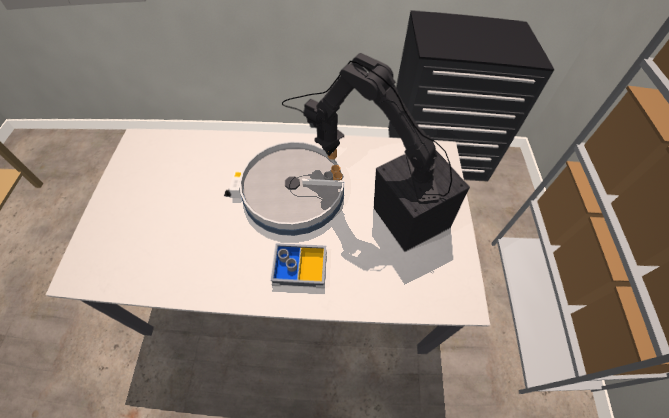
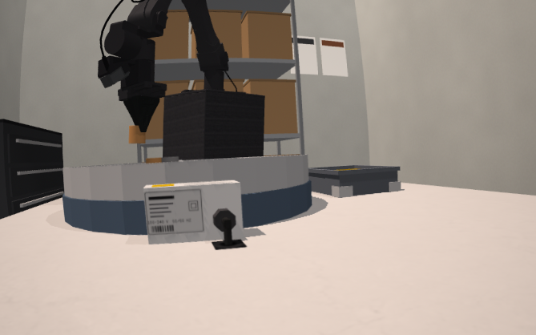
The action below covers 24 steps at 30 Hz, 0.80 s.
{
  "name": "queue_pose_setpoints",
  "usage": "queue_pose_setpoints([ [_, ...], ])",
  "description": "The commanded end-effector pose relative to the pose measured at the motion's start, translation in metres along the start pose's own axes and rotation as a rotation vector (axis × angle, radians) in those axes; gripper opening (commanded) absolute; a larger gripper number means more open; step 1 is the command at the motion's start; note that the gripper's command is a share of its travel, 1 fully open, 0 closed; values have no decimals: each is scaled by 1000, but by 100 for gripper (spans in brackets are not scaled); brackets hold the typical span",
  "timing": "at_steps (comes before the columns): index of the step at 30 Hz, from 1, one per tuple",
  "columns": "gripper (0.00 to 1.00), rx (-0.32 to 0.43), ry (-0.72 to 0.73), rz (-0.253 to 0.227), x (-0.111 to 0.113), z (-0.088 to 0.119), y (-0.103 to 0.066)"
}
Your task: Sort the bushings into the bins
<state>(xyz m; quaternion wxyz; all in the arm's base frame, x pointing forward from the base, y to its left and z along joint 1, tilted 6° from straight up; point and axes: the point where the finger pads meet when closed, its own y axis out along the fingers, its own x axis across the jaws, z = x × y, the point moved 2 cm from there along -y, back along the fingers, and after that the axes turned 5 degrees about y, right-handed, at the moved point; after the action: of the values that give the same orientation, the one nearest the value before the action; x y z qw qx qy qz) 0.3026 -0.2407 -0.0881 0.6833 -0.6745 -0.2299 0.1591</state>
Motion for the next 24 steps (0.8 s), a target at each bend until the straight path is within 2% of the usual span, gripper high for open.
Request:
queue_pose_setpoints([
  [1, 0, -4, 5, 9, -5, -2, -1],
  [18, 0, -4, 5, 9, -5, -2, -1],
  [24, 0, -12, -6, 6, 4, 4, -6],
])
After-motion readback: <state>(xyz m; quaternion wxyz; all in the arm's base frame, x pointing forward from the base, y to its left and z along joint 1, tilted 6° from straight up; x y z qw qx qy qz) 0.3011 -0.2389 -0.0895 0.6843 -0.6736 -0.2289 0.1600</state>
